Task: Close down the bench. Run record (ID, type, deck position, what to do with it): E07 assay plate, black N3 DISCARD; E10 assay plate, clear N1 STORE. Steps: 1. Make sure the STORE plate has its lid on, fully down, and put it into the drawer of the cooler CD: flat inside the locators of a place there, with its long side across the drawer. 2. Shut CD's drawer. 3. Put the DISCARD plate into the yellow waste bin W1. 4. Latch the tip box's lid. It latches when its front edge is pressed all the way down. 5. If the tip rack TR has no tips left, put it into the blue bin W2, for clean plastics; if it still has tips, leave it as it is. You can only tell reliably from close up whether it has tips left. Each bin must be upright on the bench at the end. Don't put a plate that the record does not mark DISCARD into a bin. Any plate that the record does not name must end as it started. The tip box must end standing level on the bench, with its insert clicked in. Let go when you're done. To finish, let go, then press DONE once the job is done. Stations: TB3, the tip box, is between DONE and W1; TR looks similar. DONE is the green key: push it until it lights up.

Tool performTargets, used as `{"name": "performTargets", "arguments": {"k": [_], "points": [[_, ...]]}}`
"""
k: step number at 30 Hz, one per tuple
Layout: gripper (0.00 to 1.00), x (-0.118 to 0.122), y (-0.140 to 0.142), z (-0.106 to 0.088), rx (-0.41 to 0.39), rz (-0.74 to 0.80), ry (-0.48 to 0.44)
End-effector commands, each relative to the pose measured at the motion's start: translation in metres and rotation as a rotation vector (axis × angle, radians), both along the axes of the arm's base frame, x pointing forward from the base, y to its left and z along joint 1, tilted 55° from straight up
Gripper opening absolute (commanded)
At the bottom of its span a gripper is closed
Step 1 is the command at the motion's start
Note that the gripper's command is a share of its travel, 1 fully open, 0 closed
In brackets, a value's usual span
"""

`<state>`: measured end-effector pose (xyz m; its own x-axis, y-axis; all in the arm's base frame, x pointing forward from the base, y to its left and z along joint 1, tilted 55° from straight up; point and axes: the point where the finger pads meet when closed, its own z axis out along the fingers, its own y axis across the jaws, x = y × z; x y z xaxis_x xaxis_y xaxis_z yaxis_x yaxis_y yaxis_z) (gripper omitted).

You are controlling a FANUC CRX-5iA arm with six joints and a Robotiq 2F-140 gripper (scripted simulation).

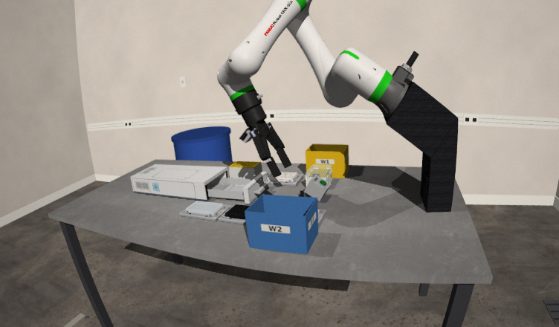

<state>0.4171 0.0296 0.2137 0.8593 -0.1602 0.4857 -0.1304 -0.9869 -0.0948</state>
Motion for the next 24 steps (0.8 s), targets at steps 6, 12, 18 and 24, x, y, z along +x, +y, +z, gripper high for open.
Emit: {"name": "performTargets", "arguments": {"k": [6, 12, 18, 24], "points": [[0.7, -0.01, 0.021, -0.014, -0.002, -0.003, -0.003], [0.7, -0.019, 0.04, -0.026, -0.002, -0.003, -0.003], [0.7, -0.025, 0.052, -0.035, -0.002, -0.003, -0.003], [0.7, -0.033, 0.071, -0.047, -0.002, -0.003, -0.003]]}}
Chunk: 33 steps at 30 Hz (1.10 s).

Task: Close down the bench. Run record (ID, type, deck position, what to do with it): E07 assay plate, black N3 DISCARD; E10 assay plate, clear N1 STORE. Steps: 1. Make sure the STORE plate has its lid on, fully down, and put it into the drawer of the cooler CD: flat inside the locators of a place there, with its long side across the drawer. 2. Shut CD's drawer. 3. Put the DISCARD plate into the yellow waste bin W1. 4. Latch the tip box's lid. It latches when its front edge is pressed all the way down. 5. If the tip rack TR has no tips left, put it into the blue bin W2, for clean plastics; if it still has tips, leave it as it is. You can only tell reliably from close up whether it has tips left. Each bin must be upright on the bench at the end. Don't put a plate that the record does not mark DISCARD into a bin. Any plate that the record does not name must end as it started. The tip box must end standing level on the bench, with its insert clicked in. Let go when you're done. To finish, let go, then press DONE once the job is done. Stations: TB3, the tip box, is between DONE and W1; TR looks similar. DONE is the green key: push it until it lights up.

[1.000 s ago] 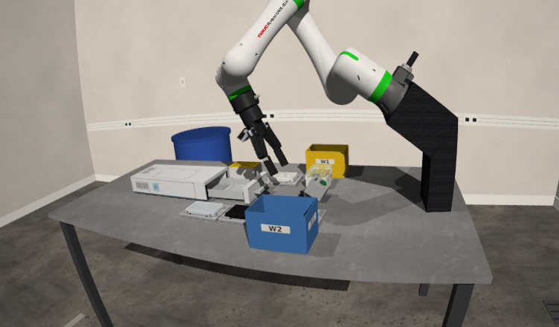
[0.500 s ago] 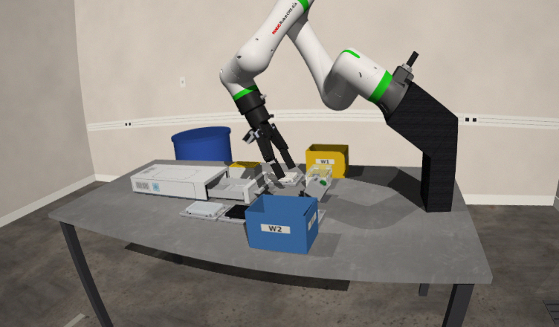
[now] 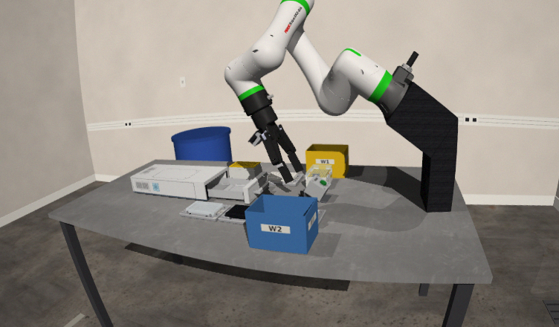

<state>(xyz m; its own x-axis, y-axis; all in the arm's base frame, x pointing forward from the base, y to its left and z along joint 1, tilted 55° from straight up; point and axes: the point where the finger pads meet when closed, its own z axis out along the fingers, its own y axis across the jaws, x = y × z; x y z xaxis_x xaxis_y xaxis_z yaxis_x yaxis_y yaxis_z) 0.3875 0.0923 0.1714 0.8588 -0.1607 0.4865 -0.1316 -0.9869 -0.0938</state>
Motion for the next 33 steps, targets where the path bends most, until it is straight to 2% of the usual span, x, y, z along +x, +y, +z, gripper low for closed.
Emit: {"name": "performTargets", "arguments": {"k": [1, 14, 33], "points": [[0.7, -0.005, 0.011, -0.007, -0.001, -0.001, -0.002], [0.7, -0.008, 0.017, -0.011, -0.001, -0.001, -0.002], [0.7, 0.01, 0.016, -0.024, -0.001, -0.001, -0.002]]}}
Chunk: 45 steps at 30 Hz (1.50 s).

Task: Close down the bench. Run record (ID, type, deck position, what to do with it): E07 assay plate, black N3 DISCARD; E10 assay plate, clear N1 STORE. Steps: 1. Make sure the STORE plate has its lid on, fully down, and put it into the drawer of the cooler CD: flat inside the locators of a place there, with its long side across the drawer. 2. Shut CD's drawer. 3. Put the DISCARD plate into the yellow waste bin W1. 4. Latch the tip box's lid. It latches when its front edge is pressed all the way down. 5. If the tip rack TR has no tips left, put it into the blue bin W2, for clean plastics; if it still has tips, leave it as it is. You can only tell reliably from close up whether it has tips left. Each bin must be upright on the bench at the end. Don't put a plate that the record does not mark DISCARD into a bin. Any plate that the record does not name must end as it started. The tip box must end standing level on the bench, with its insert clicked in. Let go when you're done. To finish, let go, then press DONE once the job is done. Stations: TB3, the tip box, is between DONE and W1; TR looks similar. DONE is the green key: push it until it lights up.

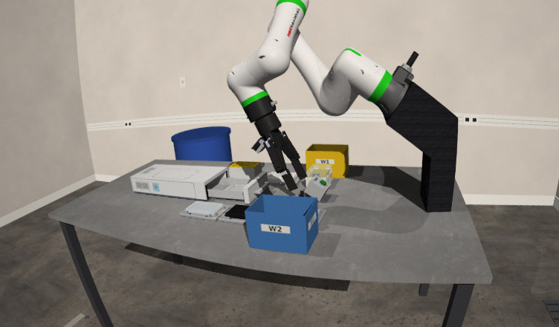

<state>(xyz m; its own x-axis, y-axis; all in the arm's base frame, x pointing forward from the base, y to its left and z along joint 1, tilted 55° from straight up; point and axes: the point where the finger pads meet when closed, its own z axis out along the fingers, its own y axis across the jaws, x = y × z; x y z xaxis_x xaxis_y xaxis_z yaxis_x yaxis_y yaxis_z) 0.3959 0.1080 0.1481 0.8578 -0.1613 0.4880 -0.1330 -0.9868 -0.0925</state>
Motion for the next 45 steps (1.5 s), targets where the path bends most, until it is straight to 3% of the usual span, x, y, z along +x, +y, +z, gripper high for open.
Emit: {"name": "performTargets", "arguments": {"k": [1, 45], "points": [[0.7, 0.003, 0.0, -0.002, 0.001, 0.0, -0.001], [0.7, 0.044, -0.003, -0.031, 0.001, 0.0, -0.001]]}}
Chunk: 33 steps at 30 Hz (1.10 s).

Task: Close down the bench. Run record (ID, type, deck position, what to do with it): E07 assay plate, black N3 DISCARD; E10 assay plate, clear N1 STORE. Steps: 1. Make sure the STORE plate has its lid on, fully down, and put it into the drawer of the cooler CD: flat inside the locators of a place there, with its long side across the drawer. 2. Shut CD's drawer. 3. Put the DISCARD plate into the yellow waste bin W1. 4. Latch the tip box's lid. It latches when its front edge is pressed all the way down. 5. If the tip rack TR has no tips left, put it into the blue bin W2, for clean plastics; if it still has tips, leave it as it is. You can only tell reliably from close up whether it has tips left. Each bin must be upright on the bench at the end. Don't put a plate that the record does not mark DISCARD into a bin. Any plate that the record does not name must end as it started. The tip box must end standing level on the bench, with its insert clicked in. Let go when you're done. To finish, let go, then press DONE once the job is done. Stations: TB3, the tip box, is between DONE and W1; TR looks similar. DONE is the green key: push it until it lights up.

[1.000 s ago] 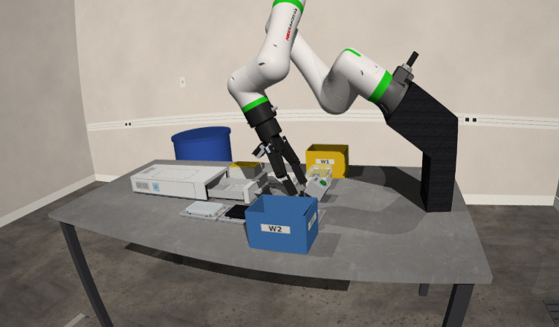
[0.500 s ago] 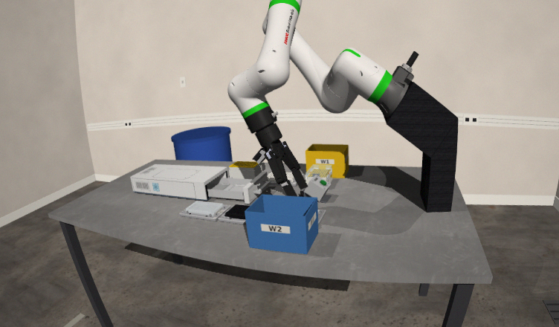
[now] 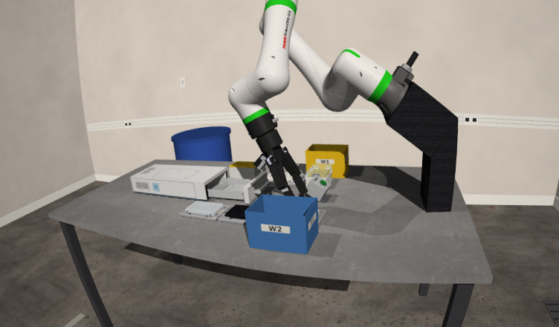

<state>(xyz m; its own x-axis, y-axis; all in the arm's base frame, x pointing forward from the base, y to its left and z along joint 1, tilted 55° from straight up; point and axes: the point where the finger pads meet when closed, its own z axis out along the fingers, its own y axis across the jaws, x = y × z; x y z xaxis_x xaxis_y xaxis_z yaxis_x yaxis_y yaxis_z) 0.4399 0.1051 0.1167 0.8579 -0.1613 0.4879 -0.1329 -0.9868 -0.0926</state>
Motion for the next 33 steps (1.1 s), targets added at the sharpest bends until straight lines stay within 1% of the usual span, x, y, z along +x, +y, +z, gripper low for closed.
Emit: {"name": "performTargets", "arguments": {"k": [1, 27, 33], "points": [[0.7, 0.001, 0.0, -0.001, 0.0, 0.0, -0.001], [0.7, 0.027, -0.002, -0.019, 0.0, 0.0, -0.001], [0.7, 0.029, -0.002, -0.02, 0.0, 0.0, -0.001]]}}
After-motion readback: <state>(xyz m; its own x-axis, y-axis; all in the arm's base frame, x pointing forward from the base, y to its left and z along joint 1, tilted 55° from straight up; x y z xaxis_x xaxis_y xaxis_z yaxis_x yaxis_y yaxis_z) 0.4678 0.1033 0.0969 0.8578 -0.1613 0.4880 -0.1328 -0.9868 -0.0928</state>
